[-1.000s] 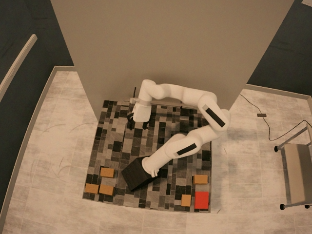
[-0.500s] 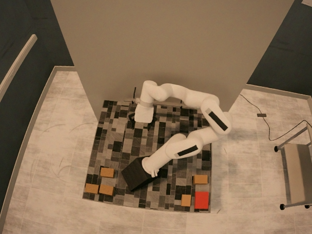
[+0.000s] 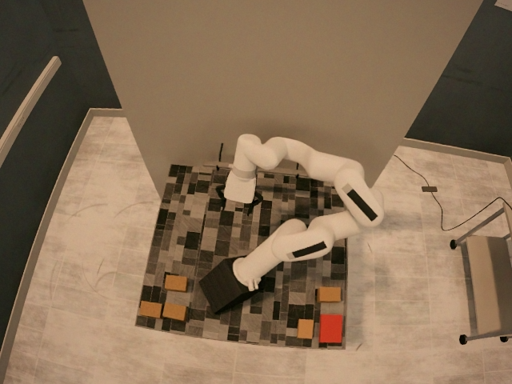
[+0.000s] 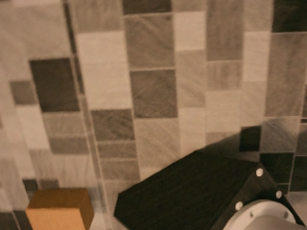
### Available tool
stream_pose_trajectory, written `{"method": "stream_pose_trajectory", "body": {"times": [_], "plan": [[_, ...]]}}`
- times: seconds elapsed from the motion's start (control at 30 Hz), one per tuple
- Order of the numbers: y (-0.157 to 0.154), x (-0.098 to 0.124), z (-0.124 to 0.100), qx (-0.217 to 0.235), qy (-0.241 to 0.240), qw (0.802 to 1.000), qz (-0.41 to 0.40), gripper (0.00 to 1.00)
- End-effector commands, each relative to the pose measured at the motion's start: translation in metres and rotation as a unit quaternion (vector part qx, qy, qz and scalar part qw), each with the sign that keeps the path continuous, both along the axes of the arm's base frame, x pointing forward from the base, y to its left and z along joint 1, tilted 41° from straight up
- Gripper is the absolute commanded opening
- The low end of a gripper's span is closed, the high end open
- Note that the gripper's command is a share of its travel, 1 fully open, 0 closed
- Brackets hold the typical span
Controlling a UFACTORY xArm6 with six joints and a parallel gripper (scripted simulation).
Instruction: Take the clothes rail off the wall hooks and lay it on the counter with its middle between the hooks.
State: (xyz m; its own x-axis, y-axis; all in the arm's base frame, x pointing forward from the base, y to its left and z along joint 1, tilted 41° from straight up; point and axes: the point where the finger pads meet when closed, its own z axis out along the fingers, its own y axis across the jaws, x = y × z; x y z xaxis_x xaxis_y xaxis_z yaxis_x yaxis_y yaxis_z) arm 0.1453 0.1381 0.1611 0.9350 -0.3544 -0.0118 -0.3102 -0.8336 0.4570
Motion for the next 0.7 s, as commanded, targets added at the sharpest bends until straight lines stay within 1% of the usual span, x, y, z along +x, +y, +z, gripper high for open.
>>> {"method": "stream_pose_trajectory", "body": {"times": [0.0, 0.03, 0.07, 0.23, 0.3, 0.37, 0.5, 0.6, 0.67], "plan": [[-0.009, 0.003, 0.005, -0.027, -0.055, 0.997, -0.054, 1.0], [-0.009, 0.003, 0.005, -0.031, -0.065, 0.995, -0.065, 1.0], [-0.009, 0.003, 0.005, -0.031, -0.065, 0.995, -0.065, 1.0], [-0.017, 0.007, 0.009, -0.049, -0.116, 0.985, -0.117, 1.0], [-0.017, 0.007, 0.009, -0.051, -0.122, 0.984, -0.123, 1.0], [-0.022, 0.009, 0.012, -0.058, -0.144, 0.977, -0.145, 1.0], [-0.022, 0.009, 0.012, -0.059, -0.15, 0.975, -0.151, 1.0], [-0.03, 0.013, 0.016, -0.067, -0.184, 0.963, -0.185, 1.0], [-0.03, 0.013, 0.016, -0.072, -0.207, 0.954, -0.207, 1.0]]}}
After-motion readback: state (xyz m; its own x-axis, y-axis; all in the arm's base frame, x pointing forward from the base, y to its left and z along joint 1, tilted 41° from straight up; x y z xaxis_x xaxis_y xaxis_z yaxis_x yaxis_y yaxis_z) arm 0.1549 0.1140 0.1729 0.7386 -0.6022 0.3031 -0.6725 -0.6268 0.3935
